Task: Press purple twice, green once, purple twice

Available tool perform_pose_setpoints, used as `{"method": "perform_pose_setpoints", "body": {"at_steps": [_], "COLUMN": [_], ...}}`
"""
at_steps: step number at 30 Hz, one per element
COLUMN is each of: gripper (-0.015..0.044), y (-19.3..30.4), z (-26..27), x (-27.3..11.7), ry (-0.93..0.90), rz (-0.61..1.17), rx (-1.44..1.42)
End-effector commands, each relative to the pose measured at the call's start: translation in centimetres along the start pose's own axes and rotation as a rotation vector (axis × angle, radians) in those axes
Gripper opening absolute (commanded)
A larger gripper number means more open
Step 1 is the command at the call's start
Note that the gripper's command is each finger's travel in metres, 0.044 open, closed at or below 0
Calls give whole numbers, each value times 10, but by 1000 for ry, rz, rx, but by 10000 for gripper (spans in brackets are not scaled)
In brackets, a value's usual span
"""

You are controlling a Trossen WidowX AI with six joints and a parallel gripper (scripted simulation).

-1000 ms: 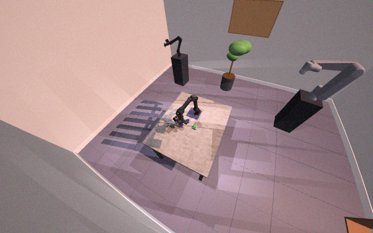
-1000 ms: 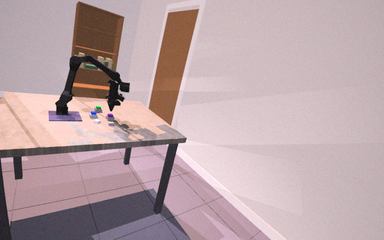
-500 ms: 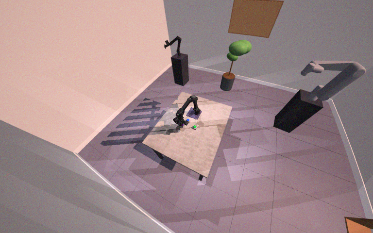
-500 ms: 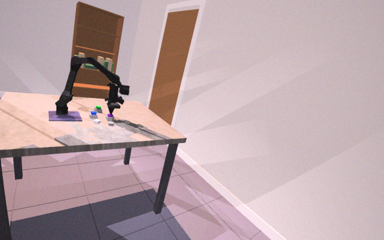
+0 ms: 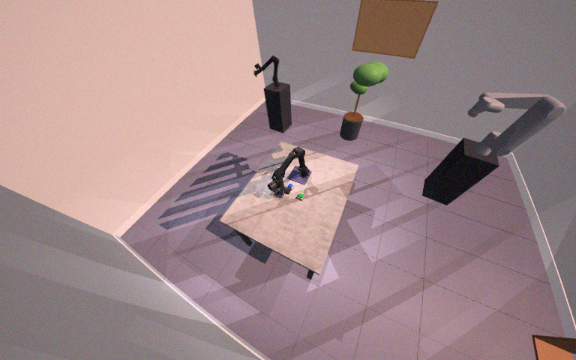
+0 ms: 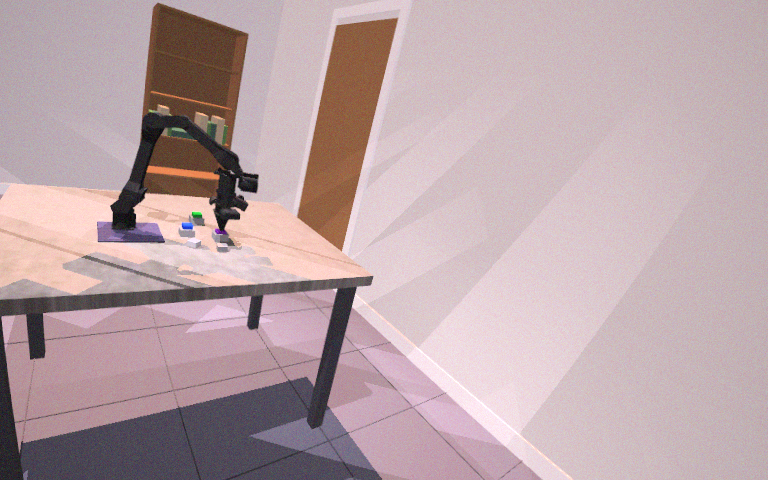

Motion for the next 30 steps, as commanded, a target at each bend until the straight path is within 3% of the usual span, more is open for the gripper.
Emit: {"method": "perform_pose_setpoints", "body": {"at_steps": [1, 9, 13, 18, 23, 27, 30], "gripper": [20, 20, 20, 20, 20, 20, 20], "y": [2, 2, 1, 0, 1, 1, 4], "z": [-1, -1, 0, -1, 0, 2, 36], "x": [1, 1, -29, -39, -91, -93, -93], "ry": [5, 5, 5, 5, 5, 5, 3], "rz": [7, 7, 7, 7, 7, 7, 7], "rx": [-1, -1, -1, -1, -1, -1, -1]}}
Point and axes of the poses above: the point midway between the two fingers, 35 mm back from their tips, its own x axis out along the fingers, its own z axis across the jaws, y = z × x, the point moved 1 cm from there along -x, back along the fingers, and after that the axes turned 5 degrees about x, right-handed, at the moved point
